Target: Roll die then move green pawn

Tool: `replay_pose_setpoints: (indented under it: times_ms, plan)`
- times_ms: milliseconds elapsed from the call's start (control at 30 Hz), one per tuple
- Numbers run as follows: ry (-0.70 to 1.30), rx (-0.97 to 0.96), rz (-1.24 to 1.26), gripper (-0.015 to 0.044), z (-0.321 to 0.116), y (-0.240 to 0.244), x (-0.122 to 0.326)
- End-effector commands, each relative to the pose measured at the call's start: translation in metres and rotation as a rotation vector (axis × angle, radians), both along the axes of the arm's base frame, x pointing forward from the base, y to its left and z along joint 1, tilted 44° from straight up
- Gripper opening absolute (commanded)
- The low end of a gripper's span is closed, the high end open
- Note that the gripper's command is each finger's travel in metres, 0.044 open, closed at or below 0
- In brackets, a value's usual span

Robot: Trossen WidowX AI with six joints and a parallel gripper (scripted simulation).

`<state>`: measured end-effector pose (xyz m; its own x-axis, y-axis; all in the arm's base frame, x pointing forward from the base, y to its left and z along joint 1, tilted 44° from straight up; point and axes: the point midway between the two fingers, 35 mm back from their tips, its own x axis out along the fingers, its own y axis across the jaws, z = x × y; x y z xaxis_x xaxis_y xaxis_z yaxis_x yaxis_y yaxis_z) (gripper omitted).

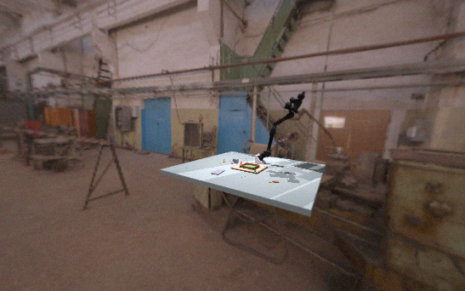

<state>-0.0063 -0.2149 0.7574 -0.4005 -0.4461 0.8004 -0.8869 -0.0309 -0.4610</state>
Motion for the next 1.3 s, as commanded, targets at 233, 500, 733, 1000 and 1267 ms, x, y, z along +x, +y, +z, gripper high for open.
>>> replay_pose_setpoints:
  times_ms: [233, 500, 733, 1000, 1267]
  plan:
    - [-0.030, -0.147, -0.133, 0.0275, 0.017, 0.069, -0.039]
    - [-0.014, -0.397, -0.239, 0.0275, 0.028, 0.171, -0.059]
    - [-0.008, -0.600, -0.452, 0.0275, 0.022, 0.283, -0.060]
    - [0.029, -0.821, -0.683, 0.0275, -0.004, 0.393, -0.021]
    - [0.093, -1.037, -0.896, 0.0275, -0.043, 0.477, 0.047]
